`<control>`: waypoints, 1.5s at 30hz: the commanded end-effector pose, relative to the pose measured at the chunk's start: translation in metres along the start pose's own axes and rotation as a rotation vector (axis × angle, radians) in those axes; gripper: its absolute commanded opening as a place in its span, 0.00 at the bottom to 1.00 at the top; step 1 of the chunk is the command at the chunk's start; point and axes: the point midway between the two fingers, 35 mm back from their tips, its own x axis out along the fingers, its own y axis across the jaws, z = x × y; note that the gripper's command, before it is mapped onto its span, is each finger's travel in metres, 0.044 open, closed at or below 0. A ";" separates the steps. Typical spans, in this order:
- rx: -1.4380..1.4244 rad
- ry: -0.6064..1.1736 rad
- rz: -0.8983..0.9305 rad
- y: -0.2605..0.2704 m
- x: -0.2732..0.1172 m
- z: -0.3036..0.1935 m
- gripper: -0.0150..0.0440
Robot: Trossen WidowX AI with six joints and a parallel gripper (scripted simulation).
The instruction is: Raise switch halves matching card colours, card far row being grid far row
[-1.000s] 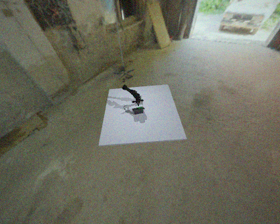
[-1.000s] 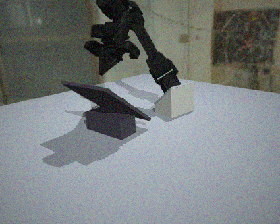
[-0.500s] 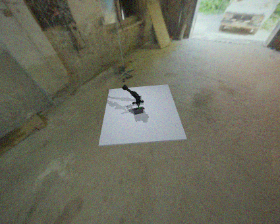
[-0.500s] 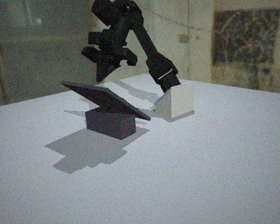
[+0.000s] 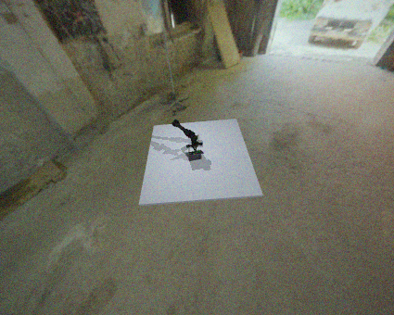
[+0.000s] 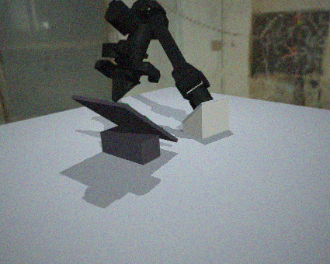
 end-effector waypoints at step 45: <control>-0.005 -0.001 0.005 0.001 0.005 0.000 0.25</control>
